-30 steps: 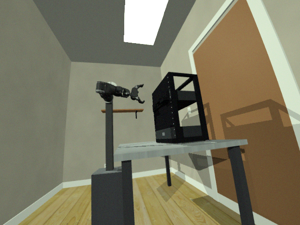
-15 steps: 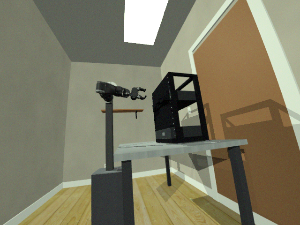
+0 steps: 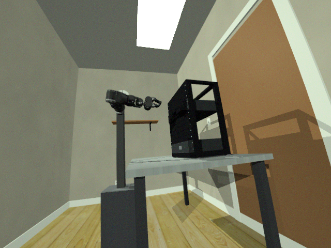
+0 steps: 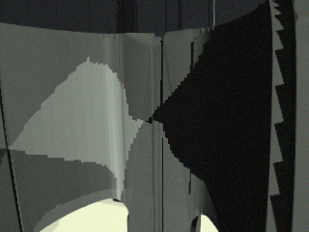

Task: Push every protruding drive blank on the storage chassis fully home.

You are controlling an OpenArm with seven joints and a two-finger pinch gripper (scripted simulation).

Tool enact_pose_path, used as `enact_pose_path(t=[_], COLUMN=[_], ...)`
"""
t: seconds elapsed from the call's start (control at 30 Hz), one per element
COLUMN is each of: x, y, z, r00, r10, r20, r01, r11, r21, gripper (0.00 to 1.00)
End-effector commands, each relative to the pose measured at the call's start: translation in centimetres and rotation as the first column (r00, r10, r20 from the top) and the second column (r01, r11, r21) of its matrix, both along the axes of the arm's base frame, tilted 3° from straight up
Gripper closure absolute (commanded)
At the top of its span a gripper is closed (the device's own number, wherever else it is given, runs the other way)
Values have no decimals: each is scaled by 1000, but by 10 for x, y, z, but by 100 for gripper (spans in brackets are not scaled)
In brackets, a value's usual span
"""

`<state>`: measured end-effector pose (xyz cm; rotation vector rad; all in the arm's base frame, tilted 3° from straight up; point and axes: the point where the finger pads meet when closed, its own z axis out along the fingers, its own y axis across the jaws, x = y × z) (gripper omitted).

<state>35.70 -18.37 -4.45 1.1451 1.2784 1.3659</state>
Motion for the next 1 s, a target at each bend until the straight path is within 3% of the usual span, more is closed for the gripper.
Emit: enact_pose_path(t=[0.0,0.5,0.97], x=[0,3,30], y=[1,4,47], z=[0,-4,-50], r00=[1000,1000,1000], r10=[4,2,1], r20=[-3,-3,-5], r01=[-4,-2,-1], r11=[1000,1000,1000], r21=[-1,-1,-1], gripper=[100,100,100])
